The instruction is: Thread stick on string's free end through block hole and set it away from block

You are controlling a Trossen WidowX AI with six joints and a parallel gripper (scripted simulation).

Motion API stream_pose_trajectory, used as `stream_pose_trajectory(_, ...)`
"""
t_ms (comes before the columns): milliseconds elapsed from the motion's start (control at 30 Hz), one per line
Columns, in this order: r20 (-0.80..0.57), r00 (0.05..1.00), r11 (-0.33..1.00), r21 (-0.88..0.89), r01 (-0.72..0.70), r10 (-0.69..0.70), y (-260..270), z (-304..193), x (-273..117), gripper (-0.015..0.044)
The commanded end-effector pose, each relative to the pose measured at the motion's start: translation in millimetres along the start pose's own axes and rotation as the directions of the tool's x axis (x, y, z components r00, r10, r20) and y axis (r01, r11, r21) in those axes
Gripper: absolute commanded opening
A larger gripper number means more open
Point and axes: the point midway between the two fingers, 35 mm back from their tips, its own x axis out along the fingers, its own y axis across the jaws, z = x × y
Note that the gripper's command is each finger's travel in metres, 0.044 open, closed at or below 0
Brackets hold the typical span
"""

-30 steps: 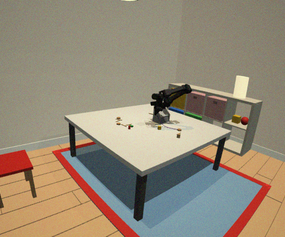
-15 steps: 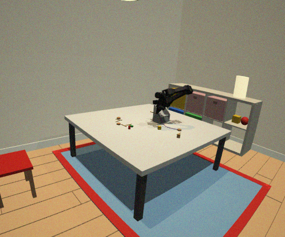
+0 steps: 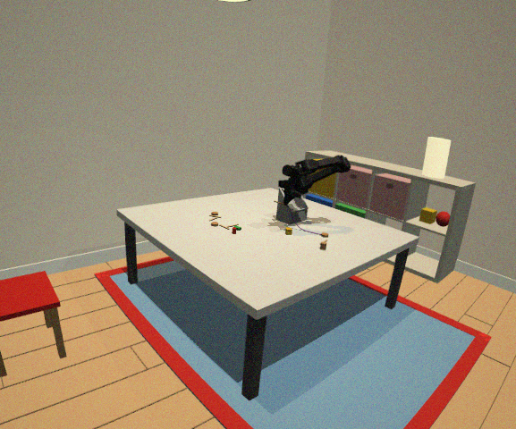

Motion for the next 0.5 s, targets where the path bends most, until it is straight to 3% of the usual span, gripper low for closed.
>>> stream_pose_trajectory(0, 0.003, 0.999, 0.994, -0.105, -0.036, 0.036, -2.5, -2.2, -0.6, 0.0000)
stream_pose_trajectory(167, 0.003, 0.997, 0.972, -0.222, -0.072, 0.075, -4.8, -3.3, -1.0, 0.0000)
stream_pose_trajectory(467, -0.006, 0.996, 0.956, -0.280, -0.088, 0.090, -6.3, -3.9, -1.0, 0.0000)
